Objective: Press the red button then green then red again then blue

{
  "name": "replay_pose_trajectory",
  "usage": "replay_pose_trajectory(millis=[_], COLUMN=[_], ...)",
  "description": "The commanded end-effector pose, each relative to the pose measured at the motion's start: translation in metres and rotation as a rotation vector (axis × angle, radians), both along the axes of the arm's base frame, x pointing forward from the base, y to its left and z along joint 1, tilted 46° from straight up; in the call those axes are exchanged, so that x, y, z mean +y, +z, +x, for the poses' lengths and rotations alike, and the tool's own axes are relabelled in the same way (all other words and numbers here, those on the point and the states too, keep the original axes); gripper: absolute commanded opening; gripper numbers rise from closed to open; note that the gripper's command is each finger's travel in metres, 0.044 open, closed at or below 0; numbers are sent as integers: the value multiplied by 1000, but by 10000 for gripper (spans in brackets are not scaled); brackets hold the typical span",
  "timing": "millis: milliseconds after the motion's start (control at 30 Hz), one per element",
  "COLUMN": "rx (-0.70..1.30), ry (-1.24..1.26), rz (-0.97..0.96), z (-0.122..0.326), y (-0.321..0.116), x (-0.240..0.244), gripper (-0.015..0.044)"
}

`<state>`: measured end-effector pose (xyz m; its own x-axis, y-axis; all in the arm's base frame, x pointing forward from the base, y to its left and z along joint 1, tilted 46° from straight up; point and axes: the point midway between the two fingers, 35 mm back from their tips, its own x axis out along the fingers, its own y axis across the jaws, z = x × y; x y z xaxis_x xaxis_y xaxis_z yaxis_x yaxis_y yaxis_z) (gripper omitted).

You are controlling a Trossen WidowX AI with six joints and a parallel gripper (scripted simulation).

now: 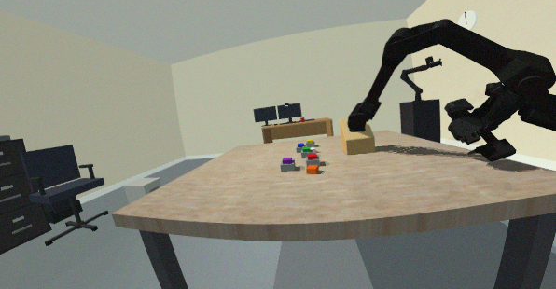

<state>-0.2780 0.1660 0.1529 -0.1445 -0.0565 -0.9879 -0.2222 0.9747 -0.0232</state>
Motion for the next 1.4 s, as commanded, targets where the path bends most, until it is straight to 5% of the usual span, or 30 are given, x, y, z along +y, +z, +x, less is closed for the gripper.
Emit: replay_pose_trajectory(millis=[0,400,733,1367], rx=[3,218,154,42], ry=[1,157,245,154], rz=[2,310,619,544], z=[0,65,168,381], y=[0,53,86,22], x=[1,88,134,85], gripper=[400,400,400,400])
